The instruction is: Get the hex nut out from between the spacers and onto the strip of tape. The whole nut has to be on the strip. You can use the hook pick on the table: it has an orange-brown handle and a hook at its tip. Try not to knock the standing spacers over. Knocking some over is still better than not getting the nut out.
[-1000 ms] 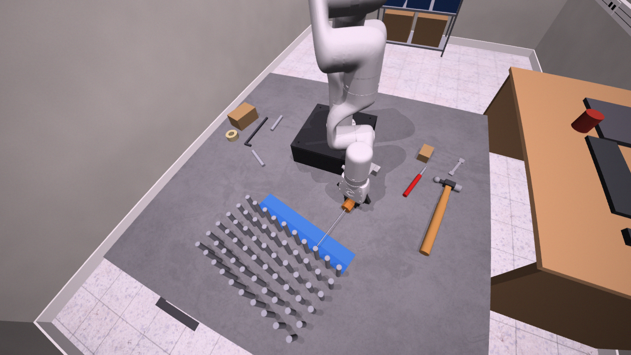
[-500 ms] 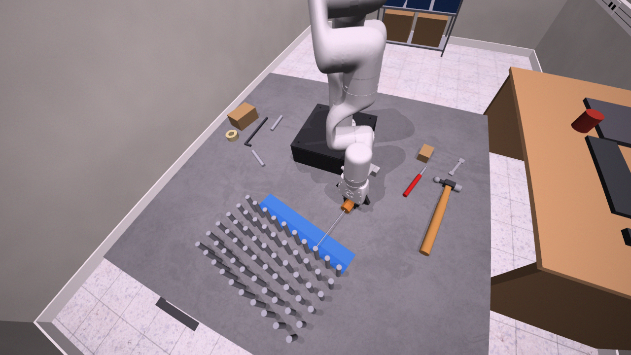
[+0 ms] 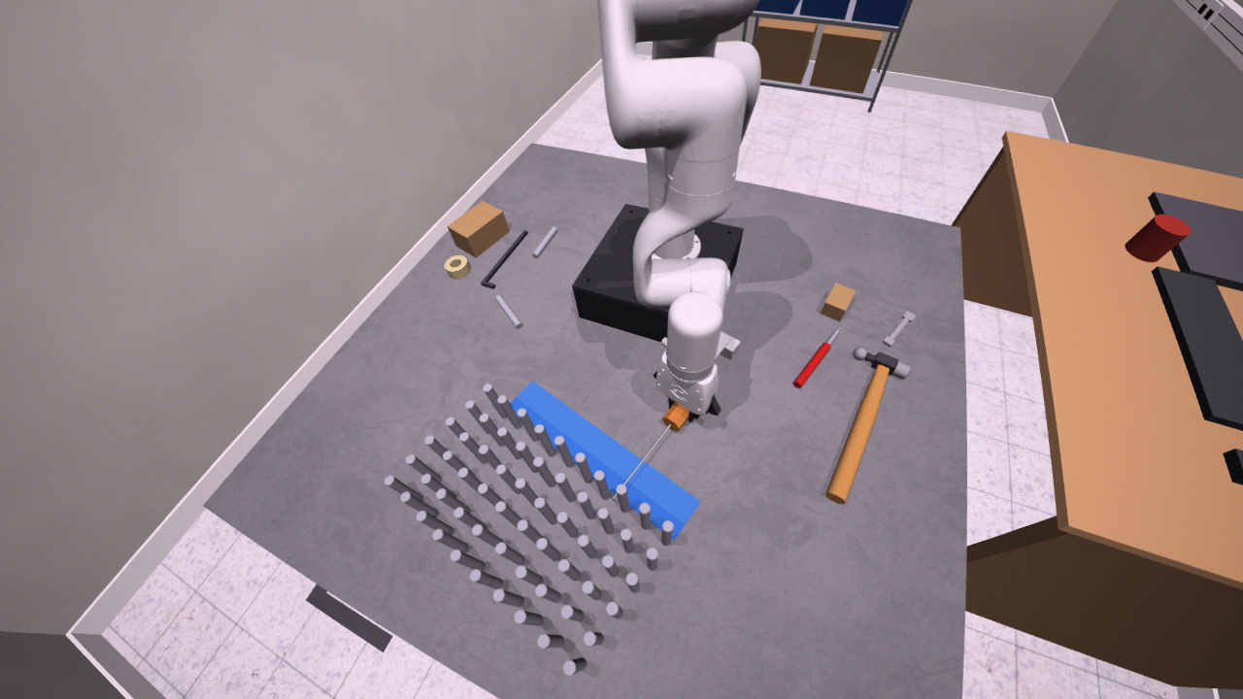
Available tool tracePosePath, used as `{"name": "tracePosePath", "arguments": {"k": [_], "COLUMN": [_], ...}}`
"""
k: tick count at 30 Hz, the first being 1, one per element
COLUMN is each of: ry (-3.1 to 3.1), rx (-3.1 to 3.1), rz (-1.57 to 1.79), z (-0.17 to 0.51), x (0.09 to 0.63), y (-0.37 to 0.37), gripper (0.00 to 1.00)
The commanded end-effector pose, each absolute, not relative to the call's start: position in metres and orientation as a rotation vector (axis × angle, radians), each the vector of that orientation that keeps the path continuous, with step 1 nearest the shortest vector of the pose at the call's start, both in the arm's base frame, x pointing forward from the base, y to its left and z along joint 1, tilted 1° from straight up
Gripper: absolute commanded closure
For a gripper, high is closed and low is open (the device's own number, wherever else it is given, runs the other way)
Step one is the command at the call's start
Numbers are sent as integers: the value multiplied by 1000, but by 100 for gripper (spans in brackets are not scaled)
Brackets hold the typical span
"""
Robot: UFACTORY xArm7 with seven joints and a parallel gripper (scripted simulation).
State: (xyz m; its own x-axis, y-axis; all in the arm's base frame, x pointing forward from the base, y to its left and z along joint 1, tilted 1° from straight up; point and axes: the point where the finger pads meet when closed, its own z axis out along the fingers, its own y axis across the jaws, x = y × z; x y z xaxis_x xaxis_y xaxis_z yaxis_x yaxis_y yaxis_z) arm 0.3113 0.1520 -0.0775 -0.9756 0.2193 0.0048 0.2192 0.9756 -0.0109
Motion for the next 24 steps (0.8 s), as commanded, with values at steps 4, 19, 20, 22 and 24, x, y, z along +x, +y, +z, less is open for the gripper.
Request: {"name": "tracePosePath", "arguments": {"k": [4, 19, 20, 22, 24], "ry": [-3118, -3118, -3118, -3118, -3118], "rx": [-346, -346, -346, -346, -346], "rz": [13, 13, 13, 13, 13], "z": [-77, -77, -77, -77, -77], "x": [328, 374, 378, 384, 390], "y": [149, 139, 138, 137, 135], "gripper": [100, 100, 100, 100, 100]}}
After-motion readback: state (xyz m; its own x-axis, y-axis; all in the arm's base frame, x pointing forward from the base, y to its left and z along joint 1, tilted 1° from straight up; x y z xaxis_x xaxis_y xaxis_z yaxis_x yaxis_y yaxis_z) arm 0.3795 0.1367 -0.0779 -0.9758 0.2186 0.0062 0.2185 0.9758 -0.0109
